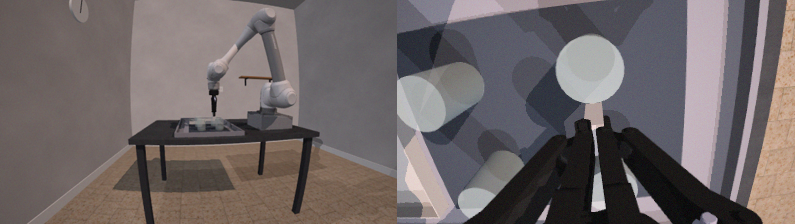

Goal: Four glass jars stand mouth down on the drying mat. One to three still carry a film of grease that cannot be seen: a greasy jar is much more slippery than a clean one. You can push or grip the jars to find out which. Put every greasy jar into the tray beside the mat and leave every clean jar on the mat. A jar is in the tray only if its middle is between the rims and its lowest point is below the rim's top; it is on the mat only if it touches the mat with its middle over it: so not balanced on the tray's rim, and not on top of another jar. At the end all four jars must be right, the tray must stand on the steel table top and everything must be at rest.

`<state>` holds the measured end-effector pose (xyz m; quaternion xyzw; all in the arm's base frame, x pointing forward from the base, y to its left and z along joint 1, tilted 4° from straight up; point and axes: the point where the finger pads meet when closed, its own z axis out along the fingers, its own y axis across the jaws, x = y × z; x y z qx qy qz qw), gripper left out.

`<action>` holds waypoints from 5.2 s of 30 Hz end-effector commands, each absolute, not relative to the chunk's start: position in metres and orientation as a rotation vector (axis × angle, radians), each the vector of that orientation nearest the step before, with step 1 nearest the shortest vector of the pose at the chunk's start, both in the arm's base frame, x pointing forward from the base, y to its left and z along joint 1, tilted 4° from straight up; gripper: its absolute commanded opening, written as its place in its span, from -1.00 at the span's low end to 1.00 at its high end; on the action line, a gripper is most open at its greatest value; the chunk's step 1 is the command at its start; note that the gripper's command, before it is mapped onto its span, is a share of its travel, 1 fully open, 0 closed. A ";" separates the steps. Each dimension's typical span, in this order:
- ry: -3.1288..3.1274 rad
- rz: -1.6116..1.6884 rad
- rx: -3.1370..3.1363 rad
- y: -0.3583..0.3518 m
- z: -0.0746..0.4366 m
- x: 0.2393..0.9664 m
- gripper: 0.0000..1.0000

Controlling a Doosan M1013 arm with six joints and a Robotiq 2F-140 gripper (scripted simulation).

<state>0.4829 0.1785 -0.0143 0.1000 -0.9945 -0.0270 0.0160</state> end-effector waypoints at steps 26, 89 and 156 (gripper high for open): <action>-3.093 -0.084 0.311 0.178 -0.012 0.480 -1.00; -3.093 -0.084 0.311 0.182 -0.016 0.501 -1.00; -3.093 -0.084 0.311 0.182 -0.016 0.501 1.00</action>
